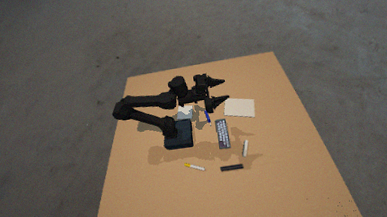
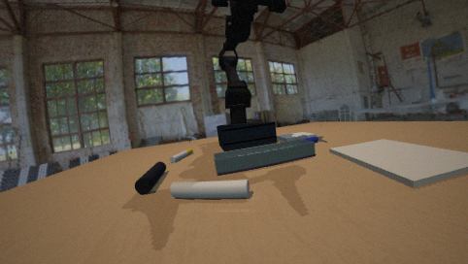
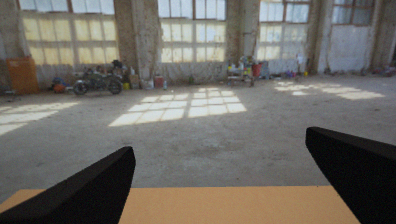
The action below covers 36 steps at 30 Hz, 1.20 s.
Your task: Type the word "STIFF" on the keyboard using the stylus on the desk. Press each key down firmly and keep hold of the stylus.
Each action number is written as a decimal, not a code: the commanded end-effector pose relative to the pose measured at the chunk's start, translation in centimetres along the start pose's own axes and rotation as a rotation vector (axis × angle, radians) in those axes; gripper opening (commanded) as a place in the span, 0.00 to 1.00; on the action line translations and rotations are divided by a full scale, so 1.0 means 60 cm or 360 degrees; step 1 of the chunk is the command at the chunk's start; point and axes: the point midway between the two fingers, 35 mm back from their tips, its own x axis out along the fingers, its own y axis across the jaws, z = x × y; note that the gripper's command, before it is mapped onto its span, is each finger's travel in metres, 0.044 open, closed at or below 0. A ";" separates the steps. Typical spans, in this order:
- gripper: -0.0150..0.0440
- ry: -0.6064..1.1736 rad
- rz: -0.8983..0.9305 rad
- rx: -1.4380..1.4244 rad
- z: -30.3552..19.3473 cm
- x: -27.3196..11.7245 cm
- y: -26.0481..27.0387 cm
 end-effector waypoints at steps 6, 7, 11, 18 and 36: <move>0.73 0.0526 0.0057 0.0050 -0.115 0.056 0.017; 0.69 0.0643 0.0067 0.0061 -0.142 0.064 0.021; 0.51 0.1114 0.0101 0.0098 -0.249 0.078 0.037; 0.25 0.1945 0.0122 0.0141 -0.419 0.044 0.065; 0.25 0.2597 0.0096 0.0149 -0.522 -0.020 0.064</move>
